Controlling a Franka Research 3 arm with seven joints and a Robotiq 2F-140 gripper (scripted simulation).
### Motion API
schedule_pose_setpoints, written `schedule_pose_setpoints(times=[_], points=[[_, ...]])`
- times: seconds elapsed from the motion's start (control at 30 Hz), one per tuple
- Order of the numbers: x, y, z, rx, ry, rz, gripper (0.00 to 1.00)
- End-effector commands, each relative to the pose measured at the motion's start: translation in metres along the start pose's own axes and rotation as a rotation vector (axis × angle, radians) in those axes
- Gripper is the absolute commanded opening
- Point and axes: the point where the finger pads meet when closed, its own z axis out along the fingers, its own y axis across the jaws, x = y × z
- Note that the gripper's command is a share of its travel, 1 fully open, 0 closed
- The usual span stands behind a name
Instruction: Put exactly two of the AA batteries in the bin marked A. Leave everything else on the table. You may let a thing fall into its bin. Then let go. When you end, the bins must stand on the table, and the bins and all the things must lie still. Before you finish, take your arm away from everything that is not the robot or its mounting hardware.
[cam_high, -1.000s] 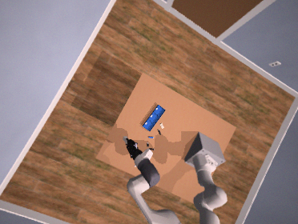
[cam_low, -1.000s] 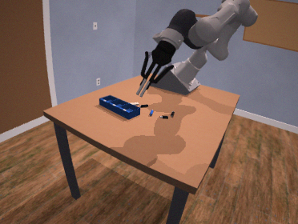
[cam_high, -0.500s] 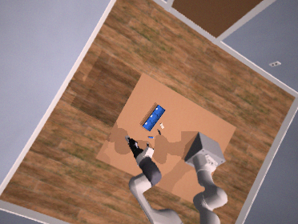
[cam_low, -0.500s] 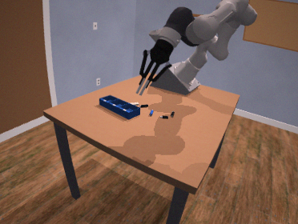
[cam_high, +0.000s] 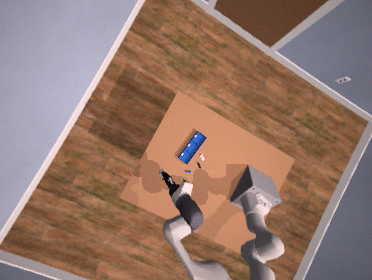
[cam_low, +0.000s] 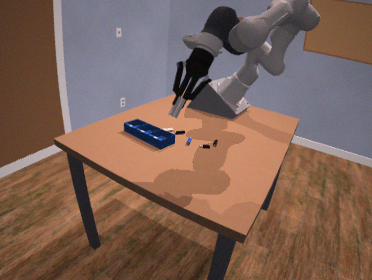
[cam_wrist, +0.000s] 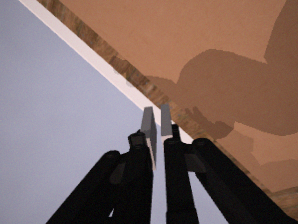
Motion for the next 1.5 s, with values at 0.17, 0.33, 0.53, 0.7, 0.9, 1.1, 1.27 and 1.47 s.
schedule_pose_setpoints(times=[0.17,0.33,0.53,0.7,0.9,1.1,1.27,1.47], points=[[0.007,0.005,-0.002,-0.031,-0.008,-0.215,0.05],[0.015,0.006,-0.004,-0.048,-0.003,-0.3,0.05],[0.022,0.008,-0.007,-0.066,0.001,-0.389,0.05],[0.03,0.009,-0.009,-0.08,0.001,-0.462,0.05],[0.03,0.009,-0.009,-0.095,-0.003,-0.546,0.05],[0.038,0.011,-0.012,-0.116,-0.003,-0.635,0.05],[0.046,0.013,-0.015,-0.135,-0.002,-0.709,0.05],[0.054,0.015,-0.018,-0.157,-0.004,-0.793,0.05]])
